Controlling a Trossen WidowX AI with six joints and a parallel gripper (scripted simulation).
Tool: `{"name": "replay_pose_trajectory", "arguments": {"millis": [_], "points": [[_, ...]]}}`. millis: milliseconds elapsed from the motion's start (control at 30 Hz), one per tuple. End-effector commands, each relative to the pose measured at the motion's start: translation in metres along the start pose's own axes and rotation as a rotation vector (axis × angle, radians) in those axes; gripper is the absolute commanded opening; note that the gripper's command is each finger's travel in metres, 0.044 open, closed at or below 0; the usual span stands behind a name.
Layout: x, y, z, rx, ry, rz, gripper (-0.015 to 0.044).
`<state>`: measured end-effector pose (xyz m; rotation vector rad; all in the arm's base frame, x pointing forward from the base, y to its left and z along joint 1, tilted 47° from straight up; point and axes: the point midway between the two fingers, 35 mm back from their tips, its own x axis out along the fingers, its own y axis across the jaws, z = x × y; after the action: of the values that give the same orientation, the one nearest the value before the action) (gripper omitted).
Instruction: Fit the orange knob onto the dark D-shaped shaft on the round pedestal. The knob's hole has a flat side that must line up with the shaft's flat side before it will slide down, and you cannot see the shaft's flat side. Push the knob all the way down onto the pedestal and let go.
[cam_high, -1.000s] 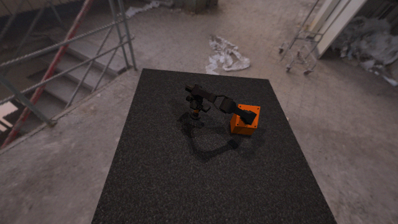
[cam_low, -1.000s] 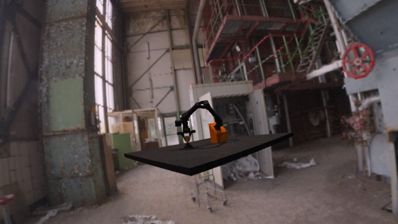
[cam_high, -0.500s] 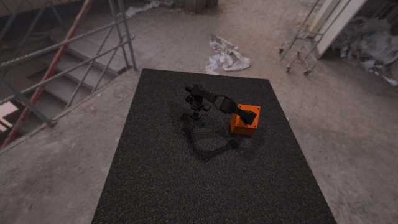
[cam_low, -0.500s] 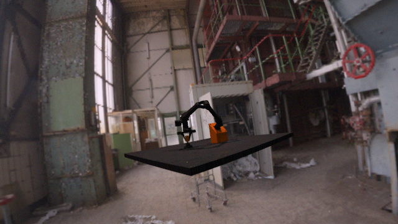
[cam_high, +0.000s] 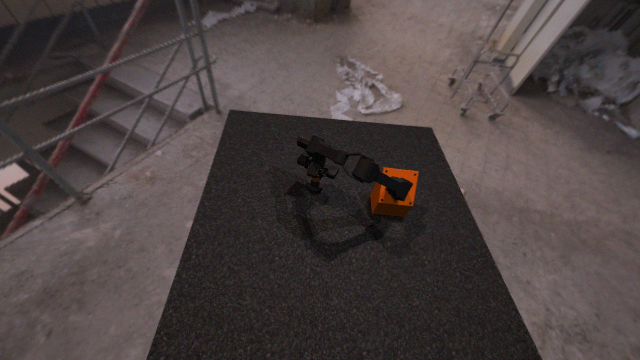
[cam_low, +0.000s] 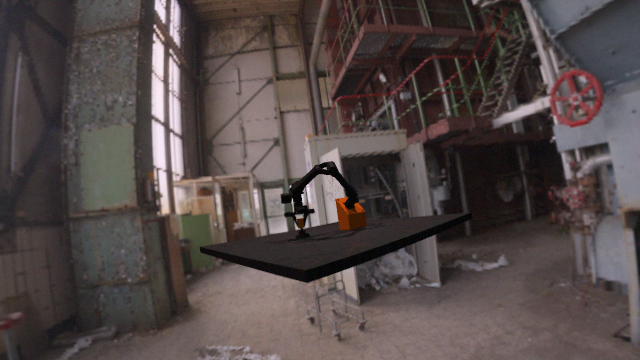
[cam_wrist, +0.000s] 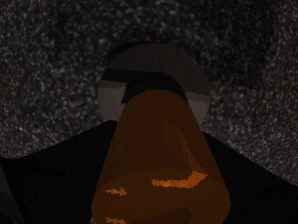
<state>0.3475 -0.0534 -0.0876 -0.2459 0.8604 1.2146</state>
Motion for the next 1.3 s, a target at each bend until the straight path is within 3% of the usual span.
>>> {"name": "replay_pose_trajectory", "arguments": {"millis": [0, 233, 467, 1267], "points": [[0.0000, -0.0014, 0.0010, -0.011, -0.003, -0.005, 0.0000], [-0.0048, -0.0001, 0.0003, -0.020, -0.003, -0.005, 0.0000], [-0.0035, 0.0023, -0.0009, -0.220, -0.003, -0.005, 0.0000], [-0.0008, -0.0007, 0.0004, -0.220, -0.003, -0.005, 0.0000]]}}
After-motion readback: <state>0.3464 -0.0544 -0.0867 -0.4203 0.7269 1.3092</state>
